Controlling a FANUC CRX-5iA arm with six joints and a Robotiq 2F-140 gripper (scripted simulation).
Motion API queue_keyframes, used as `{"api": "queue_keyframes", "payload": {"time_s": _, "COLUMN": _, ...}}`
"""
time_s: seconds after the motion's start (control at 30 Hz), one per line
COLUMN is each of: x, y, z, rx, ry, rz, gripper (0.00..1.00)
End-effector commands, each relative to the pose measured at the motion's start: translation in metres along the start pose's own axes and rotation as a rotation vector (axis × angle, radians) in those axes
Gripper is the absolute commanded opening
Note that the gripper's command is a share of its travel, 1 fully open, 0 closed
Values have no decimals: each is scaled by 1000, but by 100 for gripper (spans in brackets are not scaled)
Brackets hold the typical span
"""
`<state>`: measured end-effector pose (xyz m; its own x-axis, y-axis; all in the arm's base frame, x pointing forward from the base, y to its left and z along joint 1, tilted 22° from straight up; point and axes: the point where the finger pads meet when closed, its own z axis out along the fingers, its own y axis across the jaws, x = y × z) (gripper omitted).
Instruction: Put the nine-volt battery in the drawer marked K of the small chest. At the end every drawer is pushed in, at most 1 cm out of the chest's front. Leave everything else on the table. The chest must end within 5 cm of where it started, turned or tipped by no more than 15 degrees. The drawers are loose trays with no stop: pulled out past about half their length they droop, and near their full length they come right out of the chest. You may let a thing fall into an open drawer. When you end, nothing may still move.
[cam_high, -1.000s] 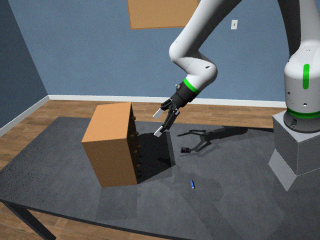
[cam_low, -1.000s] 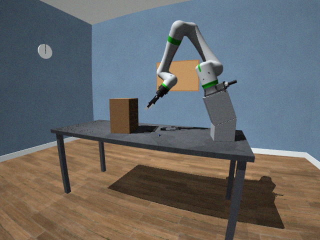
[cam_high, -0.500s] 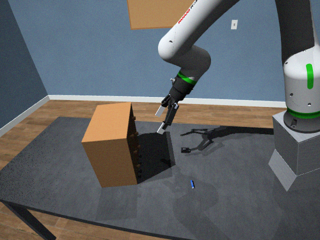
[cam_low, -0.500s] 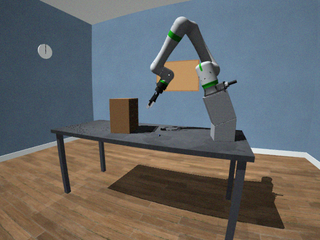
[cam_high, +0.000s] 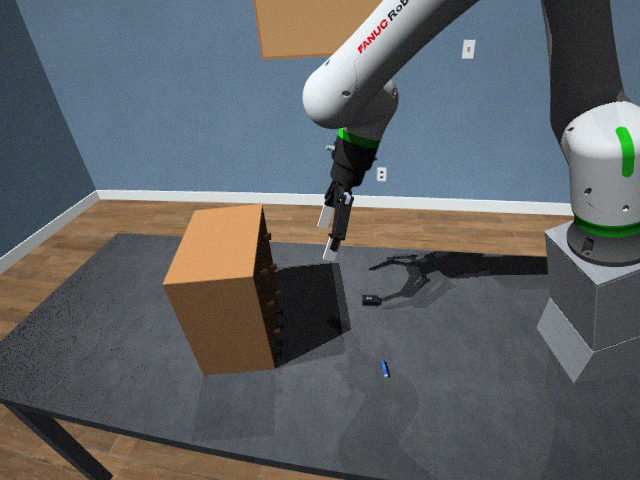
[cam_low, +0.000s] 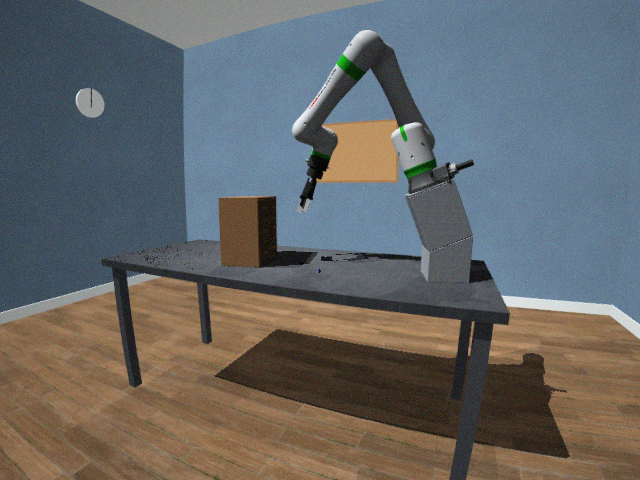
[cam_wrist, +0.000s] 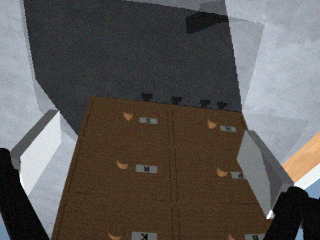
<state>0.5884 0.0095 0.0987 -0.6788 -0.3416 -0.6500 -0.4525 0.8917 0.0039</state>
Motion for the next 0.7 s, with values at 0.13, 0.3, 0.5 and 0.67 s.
{"api": "queue_keyframes", "payload": {"time_s": 0.13, "x": 7, "y": 3, "z": -15, "rx": 26, "ry": 207, "rz": 14, "gripper": 100}}
{"api": "queue_keyframes", "payload": {"time_s": 0.3, "x": 11, "y": 4, "z": -22, "rx": 26, "ry": 276, "rz": 15, "gripper": 100}}
{"api": "queue_keyframes", "payload": {"time_s": 0.5, "x": 13, "y": 4, "z": -26, "rx": 25, "ry": 318, "rz": 16, "gripper": 100}}
{"api": "queue_keyframes", "payload": {"time_s": 0.67, "x": 13, "y": 4, "z": -27, "rx": 26, "ry": 326, "rz": 16, "gripper": 100}}
